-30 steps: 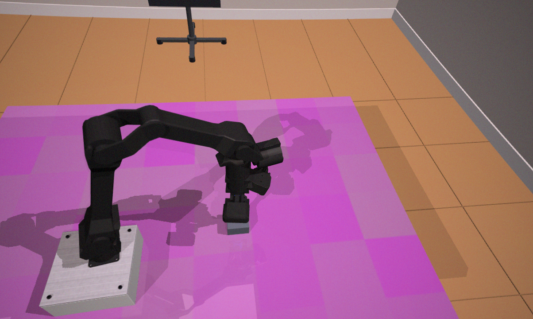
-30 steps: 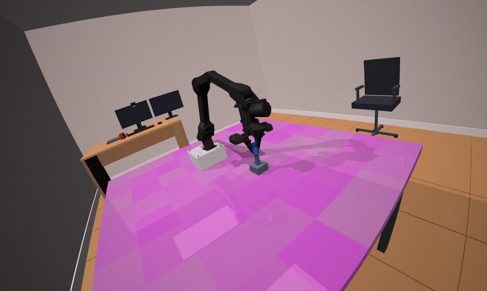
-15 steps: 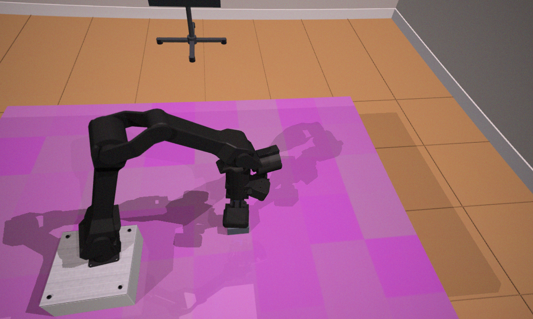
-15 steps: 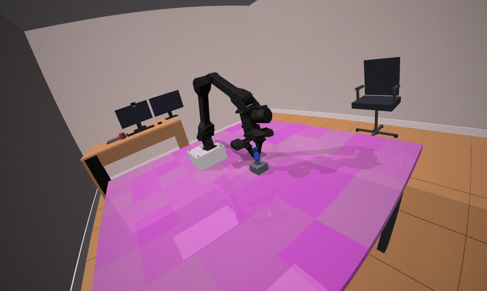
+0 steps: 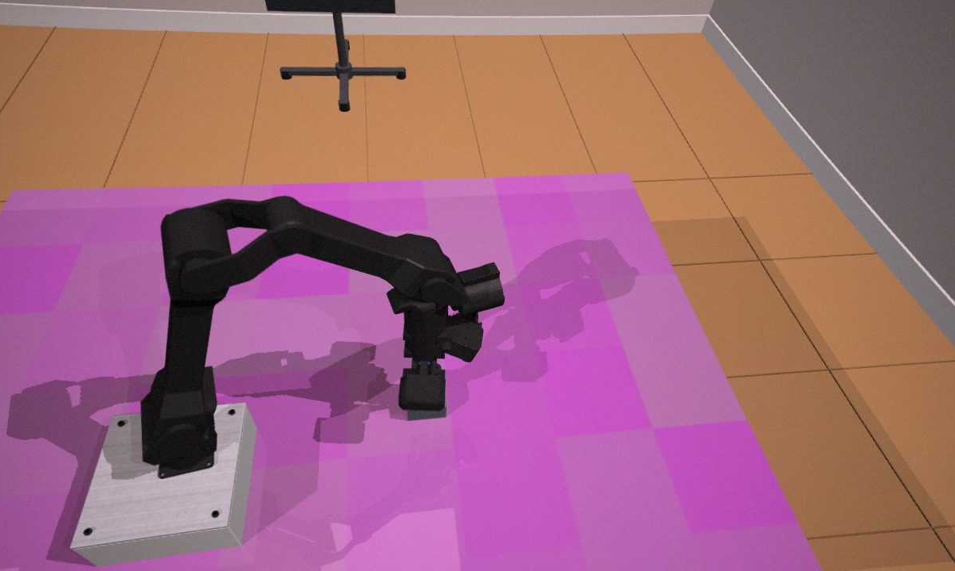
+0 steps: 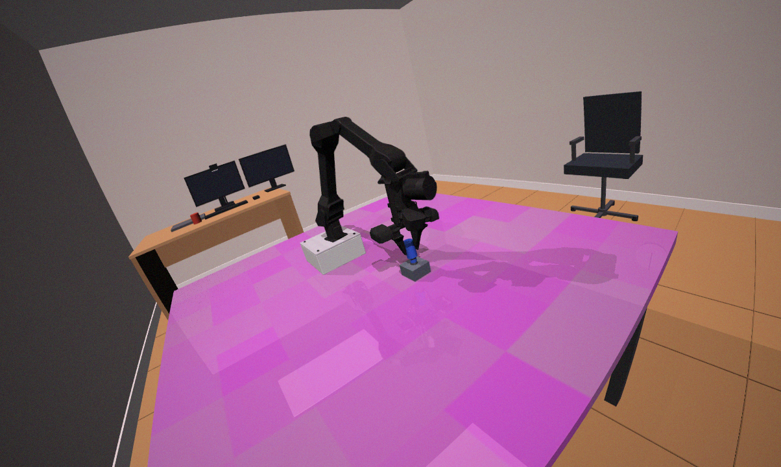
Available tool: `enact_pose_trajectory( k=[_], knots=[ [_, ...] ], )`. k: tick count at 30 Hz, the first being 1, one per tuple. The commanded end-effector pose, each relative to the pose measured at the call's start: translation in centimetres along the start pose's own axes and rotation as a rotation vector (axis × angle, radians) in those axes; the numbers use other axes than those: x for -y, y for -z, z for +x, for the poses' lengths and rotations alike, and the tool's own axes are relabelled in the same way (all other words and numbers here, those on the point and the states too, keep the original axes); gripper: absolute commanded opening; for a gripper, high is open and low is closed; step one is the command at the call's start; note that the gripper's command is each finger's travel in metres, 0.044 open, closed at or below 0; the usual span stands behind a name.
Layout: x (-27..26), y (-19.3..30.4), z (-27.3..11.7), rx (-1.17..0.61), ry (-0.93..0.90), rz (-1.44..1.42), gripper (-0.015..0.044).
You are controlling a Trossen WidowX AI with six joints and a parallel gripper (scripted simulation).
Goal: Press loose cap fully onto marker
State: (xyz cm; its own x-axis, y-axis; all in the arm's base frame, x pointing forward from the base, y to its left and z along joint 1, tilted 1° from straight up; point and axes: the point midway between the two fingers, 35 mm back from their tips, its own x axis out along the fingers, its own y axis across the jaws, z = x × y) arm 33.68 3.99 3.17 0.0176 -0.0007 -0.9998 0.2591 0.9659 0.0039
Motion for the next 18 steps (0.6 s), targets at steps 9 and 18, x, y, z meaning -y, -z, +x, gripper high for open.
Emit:
enact_pose_trajectory(
  k=[9, 18],
  knots=[
    [0.0, 0.0, 0.0, 0.0, 0.0, 0.0, 0.044],
    [0.0, 0.0, -7.5, 0.0, 0.0, 0.0, 0.044]
  ],
)
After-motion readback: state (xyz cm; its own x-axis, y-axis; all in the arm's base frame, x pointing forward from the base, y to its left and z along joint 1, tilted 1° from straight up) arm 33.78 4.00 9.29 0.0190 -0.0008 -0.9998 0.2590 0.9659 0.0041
